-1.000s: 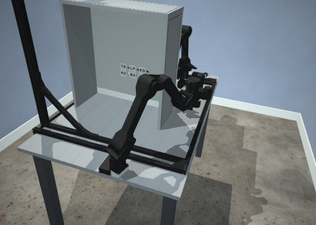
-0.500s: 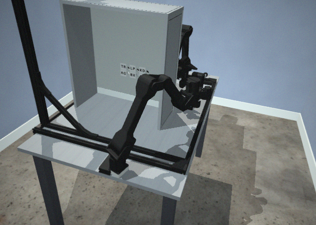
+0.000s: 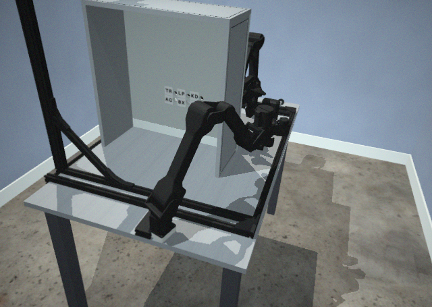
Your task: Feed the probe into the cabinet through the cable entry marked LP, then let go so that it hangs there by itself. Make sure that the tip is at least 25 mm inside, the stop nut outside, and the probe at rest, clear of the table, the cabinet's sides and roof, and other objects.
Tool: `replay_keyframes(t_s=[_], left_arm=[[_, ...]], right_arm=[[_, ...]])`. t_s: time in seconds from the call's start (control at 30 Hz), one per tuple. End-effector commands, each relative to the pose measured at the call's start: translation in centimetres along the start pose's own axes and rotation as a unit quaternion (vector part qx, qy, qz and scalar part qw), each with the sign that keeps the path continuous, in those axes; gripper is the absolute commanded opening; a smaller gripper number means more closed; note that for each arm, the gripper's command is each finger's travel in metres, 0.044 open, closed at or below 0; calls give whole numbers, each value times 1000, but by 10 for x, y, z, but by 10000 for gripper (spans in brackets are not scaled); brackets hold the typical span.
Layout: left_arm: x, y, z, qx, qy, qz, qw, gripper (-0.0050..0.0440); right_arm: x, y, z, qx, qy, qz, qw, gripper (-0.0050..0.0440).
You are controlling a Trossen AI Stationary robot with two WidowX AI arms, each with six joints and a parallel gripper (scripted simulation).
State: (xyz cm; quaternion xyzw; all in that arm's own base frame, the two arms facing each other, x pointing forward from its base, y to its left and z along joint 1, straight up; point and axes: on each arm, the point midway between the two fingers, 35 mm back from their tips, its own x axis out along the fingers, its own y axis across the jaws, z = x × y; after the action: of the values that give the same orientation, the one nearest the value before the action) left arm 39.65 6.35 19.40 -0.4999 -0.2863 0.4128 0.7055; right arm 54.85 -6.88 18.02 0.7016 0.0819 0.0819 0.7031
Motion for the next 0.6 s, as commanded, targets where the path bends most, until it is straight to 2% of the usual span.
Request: replay_keyframes(t_s=[0.0, 0.27, 0.43, 0.57], left_arm=[[0, -13, -3, 17, 23, -12, 1000, 440], [-2, -28, -12, 67, 68, -34, 995, 440], [5, -68, 8, 67, 51, -50, 995, 440], [27, -83, 18, 48, 44, -65, 996, 440]], right_arm=[[0, 0, 1, 1, -2, 0, 1000, 0], [0, 0, 1, 1, -2, 0, 1000, 0], [0, 0, 1, 1, -2, 0, 1000, 0], [0, 0, 1, 1, -2, 0, 1000, 0]])
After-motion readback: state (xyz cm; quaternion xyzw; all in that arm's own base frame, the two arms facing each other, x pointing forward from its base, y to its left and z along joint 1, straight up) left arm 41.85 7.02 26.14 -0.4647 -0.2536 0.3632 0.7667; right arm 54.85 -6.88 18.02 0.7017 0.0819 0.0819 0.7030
